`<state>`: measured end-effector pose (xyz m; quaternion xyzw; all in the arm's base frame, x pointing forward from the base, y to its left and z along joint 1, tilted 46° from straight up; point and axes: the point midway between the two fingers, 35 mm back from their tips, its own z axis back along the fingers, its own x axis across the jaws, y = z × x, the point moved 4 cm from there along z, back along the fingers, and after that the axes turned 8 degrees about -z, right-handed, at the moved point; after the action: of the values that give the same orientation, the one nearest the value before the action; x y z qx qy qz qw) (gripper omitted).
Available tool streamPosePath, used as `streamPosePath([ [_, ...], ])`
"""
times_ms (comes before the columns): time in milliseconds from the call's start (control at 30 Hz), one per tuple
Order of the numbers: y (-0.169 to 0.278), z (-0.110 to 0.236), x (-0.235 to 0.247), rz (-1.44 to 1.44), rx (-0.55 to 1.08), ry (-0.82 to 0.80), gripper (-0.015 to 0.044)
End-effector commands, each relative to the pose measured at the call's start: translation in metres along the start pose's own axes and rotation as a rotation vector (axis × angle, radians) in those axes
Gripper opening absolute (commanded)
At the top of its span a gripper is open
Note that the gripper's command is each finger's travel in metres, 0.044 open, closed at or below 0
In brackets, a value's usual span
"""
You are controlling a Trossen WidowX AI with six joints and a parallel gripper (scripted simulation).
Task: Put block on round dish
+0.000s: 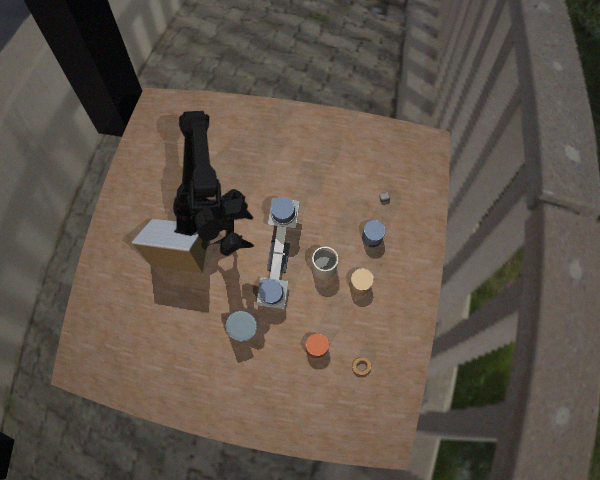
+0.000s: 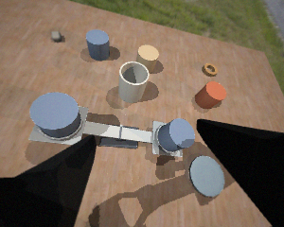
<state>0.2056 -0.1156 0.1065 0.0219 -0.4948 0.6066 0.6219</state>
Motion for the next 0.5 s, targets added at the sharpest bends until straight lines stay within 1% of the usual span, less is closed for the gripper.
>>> streamPosePath([
  [0, 0.017, 0.006, 0.013, -0.129, -0.007, 0.004, 0.044],
  [167, 0.037, 0.01, 0.028, -0.276, -0.02, 0.003, 0.044],
  [333, 0.037, 0.01, 0.028, -0.287, -0.019, 0.002, 0.044],
  [467, 0.031, 0.007, 0.02, -0.391, 0.03, -0.005, 0.044],
])
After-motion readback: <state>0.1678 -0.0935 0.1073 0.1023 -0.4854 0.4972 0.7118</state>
